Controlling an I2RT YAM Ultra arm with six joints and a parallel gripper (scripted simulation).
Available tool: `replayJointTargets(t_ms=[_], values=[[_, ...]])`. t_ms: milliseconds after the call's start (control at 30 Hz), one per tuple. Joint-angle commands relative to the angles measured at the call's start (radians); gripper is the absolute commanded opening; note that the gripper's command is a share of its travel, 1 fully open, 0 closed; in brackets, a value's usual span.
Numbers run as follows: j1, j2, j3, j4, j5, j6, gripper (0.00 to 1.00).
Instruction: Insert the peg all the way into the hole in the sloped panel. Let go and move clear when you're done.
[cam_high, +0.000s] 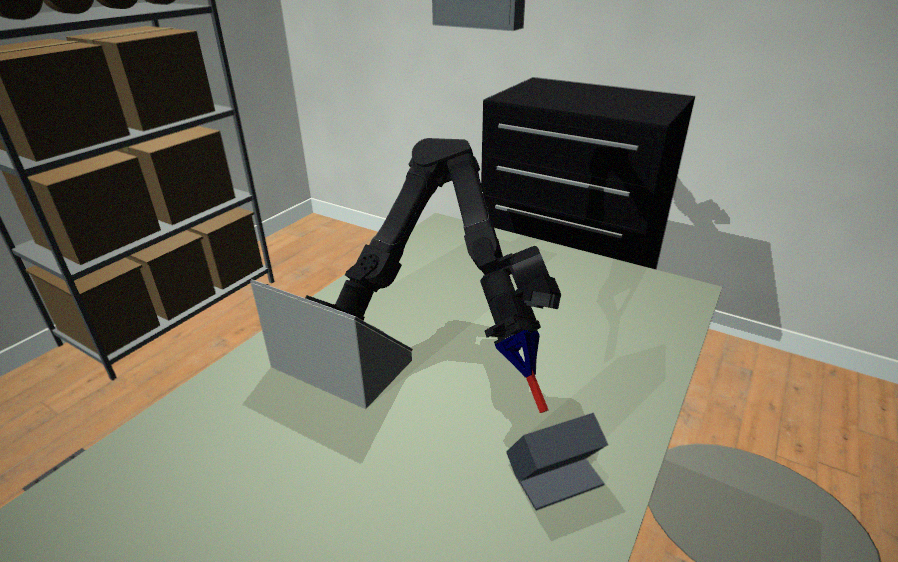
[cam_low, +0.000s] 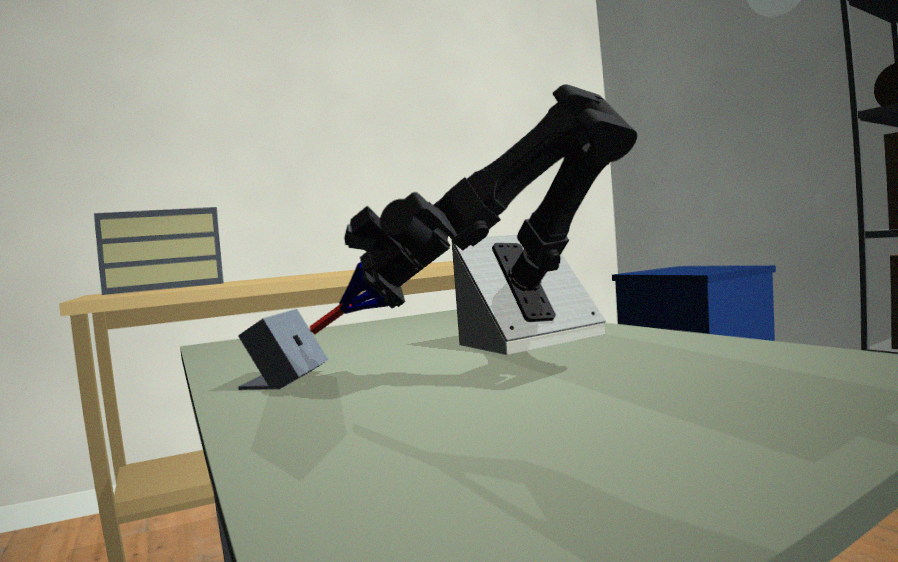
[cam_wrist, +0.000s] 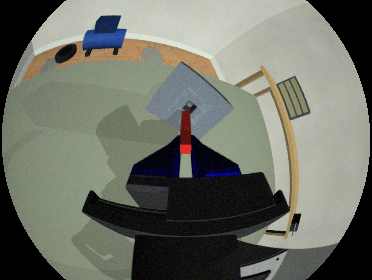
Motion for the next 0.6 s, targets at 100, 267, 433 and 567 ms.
replayJointTargets(t_ms=[100,267,433,567], values=[[-0.033,0.01,0.021,0.032,0.012,0.082,0.0],[-0.033,0.01,0.02,0.034,0.011,0.123,0.0],[-0.035,0.011,0.019,0.036,0.009,0.173,0.0],[-0.036,0.011,0.018,0.038,0.007,0.212,0.0]])
